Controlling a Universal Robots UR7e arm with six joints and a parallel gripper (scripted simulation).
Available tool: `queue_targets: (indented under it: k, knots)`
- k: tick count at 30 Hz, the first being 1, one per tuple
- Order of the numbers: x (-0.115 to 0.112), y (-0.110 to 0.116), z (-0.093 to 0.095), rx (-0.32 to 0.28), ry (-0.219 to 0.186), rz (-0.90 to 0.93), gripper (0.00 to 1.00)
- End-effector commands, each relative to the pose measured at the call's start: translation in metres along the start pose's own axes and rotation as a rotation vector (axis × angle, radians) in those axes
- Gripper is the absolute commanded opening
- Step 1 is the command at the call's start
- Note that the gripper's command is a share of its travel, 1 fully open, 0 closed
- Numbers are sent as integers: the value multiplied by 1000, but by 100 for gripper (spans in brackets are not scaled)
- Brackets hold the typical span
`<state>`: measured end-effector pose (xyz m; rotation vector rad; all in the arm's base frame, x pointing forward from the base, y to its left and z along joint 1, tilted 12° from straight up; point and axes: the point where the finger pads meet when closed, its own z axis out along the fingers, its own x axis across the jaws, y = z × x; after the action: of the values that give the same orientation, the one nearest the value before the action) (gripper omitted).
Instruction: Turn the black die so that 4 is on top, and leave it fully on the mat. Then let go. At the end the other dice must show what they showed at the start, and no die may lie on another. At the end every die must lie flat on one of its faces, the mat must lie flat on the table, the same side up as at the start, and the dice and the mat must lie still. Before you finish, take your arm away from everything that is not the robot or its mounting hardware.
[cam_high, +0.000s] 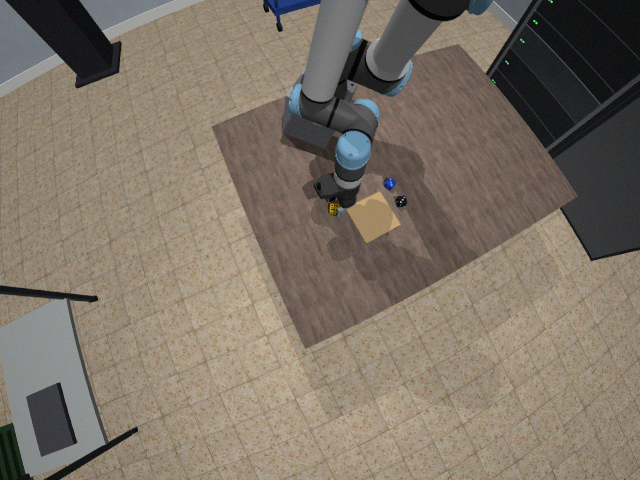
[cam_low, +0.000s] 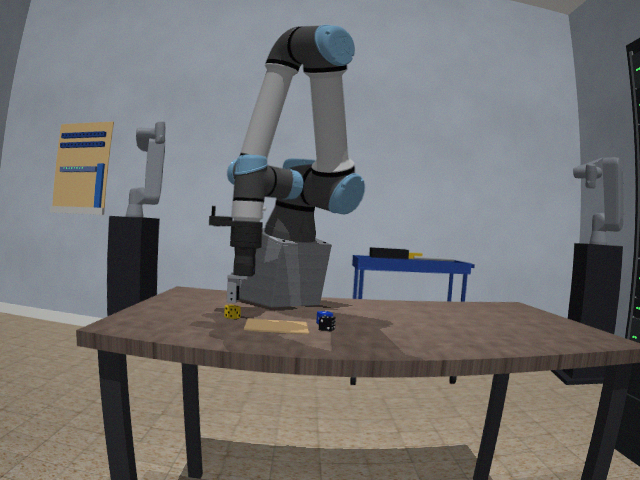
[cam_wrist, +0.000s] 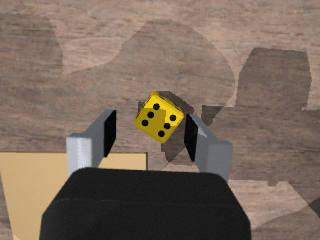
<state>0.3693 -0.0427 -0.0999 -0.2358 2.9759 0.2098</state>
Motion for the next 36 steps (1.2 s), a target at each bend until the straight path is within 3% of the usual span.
queue_targets:
  k: [1, 18, 28, 36]
  knots:
    - [0, 1, 0, 0, 1, -1, 100]
    - [0, 7, 0, 0, 1, -1, 100]
    - [1, 25, 0, 0, 1, -1, 100]
    - [1, 54, 0, 0, 1, -1, 100]
